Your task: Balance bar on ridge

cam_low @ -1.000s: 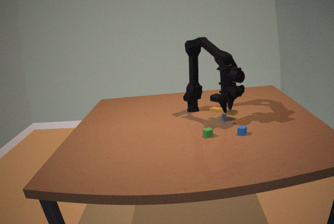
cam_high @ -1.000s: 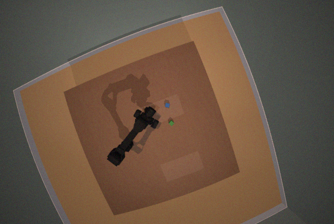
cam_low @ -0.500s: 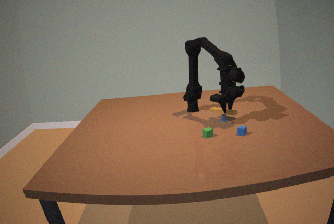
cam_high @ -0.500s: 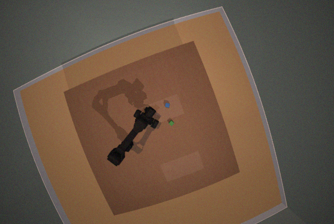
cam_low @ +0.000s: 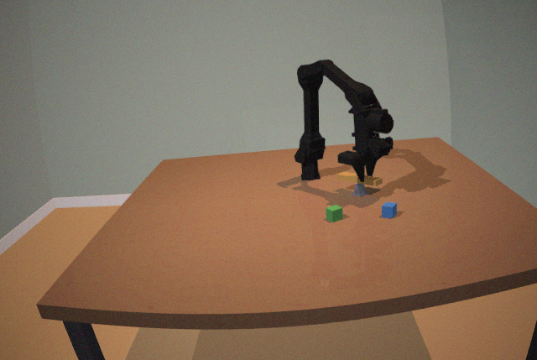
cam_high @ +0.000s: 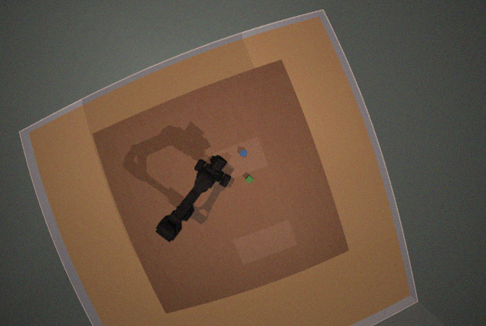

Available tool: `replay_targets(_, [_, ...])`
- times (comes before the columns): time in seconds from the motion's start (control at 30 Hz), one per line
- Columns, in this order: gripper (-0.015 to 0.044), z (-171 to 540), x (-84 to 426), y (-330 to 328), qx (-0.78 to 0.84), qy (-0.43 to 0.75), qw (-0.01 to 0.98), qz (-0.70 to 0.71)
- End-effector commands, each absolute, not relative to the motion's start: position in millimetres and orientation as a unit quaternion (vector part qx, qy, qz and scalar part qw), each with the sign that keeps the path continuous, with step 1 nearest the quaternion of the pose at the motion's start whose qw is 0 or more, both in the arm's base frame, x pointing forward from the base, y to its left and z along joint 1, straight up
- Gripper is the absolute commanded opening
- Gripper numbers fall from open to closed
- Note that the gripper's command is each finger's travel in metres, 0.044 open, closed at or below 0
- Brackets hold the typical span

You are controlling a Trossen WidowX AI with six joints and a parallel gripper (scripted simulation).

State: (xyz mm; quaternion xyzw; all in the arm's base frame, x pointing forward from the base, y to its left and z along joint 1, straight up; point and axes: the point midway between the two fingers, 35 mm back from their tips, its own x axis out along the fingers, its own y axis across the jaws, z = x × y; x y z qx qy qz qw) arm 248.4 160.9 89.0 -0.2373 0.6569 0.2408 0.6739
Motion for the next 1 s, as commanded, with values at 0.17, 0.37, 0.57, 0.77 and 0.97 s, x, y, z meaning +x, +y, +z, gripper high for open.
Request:
replay_targets(0.17, [0.0,87.4,248.3,160.9,-0.235,0.658,0.674,0.239])
replay_targets(0.37, [0.0,86.9,248.3,161.0,-0.235,0.658,0.674,0.239])
replay_targets(0.57, [0.0,86.4,248.3,161.0,-0.235,0.658,0.674,0.239])
replay_targets(0.77, [0.0,85.9,248.4,161.0,-0.235,0.658,0.674,0.239])
replay_targets(0.97, [0.0,85.4,248.4,161.1,-0.235,0.658,0.674,0.239])
